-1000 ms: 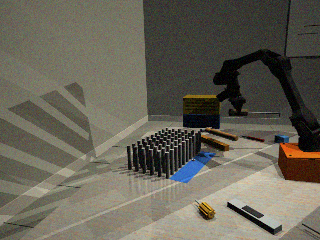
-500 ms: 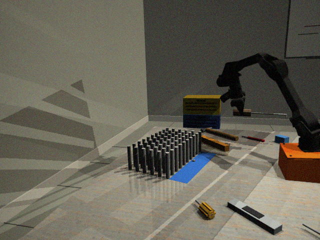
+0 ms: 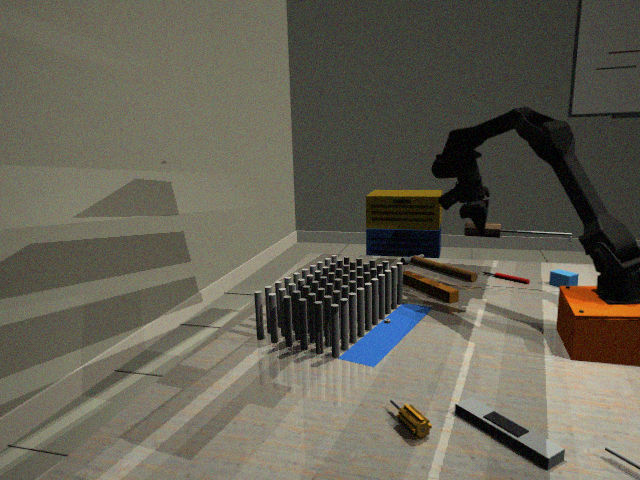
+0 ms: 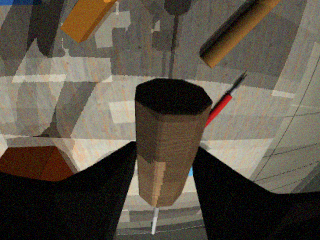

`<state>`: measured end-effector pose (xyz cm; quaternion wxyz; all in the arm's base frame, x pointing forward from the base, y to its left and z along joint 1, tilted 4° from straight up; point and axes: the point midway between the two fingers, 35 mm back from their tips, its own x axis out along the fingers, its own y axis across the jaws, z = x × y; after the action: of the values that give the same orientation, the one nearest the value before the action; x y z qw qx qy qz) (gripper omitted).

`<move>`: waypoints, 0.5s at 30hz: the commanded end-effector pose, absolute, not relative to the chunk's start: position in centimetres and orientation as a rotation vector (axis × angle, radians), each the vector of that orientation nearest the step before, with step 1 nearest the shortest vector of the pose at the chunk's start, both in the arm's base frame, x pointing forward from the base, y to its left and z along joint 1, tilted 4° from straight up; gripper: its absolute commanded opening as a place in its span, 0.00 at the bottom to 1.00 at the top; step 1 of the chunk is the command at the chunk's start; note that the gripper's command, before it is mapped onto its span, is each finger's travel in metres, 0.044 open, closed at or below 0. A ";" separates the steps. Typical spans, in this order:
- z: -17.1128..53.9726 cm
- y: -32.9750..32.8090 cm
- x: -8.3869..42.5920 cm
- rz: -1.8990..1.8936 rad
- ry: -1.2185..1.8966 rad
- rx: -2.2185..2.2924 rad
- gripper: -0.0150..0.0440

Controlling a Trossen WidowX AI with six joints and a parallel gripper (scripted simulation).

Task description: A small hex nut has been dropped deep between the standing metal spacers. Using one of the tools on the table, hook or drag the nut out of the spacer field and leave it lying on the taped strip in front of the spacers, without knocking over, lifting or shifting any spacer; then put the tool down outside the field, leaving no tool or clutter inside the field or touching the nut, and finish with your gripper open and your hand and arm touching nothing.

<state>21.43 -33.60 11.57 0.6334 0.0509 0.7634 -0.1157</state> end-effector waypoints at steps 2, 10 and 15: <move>10.6 -33.7 21.4 -0.265 1.759 0.121 0.25; 9.7 -33.8 21.6 -0.265 1.759 0.121 0.25; 9.2 -33.9 21.7 -0.265 1.759 0.121 0.25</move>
<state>21.77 -33.83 9.89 0.6334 0.0508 0.7634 -0.1158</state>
